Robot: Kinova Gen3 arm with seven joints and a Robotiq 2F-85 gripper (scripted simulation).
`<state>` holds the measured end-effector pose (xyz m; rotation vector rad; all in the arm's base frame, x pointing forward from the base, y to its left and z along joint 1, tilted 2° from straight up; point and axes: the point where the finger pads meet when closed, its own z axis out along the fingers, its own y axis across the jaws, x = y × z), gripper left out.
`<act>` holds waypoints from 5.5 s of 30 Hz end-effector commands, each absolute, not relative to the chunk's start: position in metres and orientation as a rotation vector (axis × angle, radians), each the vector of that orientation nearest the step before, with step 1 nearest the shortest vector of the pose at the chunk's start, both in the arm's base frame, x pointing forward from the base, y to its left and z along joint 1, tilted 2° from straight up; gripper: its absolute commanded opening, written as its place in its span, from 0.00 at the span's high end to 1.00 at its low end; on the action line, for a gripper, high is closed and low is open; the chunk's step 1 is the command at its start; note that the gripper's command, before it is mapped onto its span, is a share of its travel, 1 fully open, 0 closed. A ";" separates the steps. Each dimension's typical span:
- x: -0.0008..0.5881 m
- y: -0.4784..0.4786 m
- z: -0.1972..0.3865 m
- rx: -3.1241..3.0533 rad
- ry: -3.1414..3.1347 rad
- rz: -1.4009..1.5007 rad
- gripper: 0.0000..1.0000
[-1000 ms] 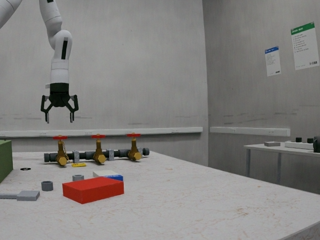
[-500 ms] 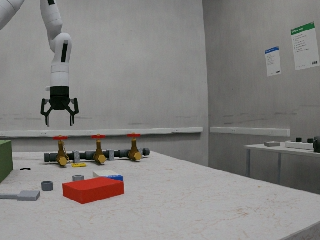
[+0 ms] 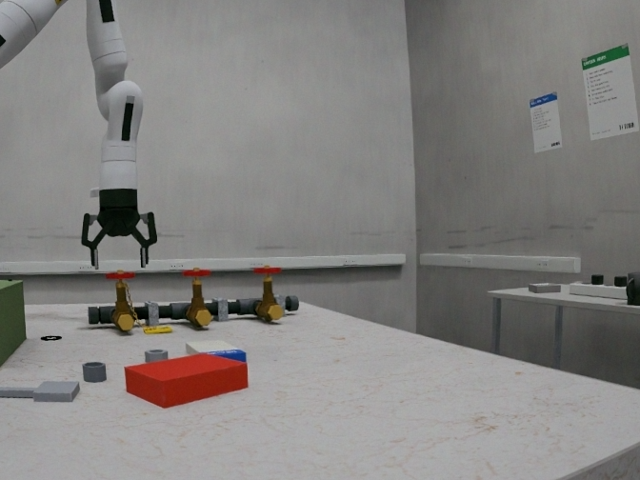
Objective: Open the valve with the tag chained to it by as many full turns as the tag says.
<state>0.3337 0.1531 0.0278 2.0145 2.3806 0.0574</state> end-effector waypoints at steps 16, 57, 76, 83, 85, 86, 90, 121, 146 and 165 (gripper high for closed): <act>0.335 0.154 0.010 2.014 2.380 0.061 0.00; 0.335 0.154 0.010 1.924 2.452 0.059 0.37; 0.335 0.154 0.010 1.228 2.855 0.047 0.37; 0.335 0.154 0.010 0.707 3.021 0.037 0.37; 0.335 0.154 0.010 0.624 3.039 0.035 0.37; 0.335 0.154 0.010 0.624 3.039 0.035 0.37; 0.335 0.154 0.010 0.278 3.088 0.028 0.37; 0.335 0.154 0.010 -1.697 2.592 -0.018 0.37; 0.335 0.154 0.010 -2.175 2.210 -0.031 0.37; 0.335 0.154 0.010 -2.184 2.202 -0.031 0.00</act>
